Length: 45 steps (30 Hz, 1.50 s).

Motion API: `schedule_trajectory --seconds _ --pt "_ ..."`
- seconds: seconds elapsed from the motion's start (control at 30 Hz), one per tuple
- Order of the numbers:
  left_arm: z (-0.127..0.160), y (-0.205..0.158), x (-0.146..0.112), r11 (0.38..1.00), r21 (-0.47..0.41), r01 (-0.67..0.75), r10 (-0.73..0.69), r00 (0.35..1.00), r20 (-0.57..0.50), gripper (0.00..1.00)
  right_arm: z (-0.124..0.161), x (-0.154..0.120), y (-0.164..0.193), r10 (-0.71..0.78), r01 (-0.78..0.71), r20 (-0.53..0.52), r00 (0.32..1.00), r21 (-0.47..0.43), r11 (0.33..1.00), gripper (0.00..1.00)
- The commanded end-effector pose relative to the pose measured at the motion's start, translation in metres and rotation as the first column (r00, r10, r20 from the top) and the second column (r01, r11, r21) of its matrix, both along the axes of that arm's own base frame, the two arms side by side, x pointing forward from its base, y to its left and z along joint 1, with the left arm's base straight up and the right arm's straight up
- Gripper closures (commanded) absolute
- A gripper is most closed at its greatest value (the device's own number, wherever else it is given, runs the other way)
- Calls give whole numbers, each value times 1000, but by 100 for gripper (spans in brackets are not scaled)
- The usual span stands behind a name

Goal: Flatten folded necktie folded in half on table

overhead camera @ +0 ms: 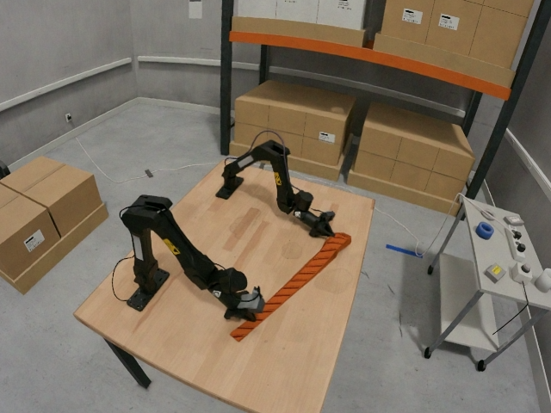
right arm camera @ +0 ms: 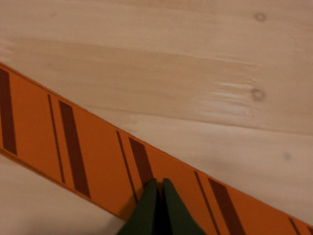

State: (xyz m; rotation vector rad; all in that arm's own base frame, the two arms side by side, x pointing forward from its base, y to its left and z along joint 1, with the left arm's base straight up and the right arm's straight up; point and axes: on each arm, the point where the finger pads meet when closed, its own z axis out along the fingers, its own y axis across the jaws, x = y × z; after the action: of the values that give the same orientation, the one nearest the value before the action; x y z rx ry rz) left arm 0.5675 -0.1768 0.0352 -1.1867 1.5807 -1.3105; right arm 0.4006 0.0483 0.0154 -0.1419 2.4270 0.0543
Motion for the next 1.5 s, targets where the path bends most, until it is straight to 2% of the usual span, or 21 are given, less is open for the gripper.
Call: schedule_trajectory --seconds 0.0,0.33,1.47 --pt "3 6 -3 1000 15 -1 2 1000 -11 98 -6 -3 -2 4 -4 -13 1000 -3 1000 96" --pt "3 6 -3 1000 15 -1 2 1000 -11 97 -6 -3 -2 4 -4 -13 1000 -3 1000 96" --pt "13 6 -1 1000 15 -1 2 1000 -11 76 -6 -3 -2 4 -4 -13 1000 -3 1000 96"
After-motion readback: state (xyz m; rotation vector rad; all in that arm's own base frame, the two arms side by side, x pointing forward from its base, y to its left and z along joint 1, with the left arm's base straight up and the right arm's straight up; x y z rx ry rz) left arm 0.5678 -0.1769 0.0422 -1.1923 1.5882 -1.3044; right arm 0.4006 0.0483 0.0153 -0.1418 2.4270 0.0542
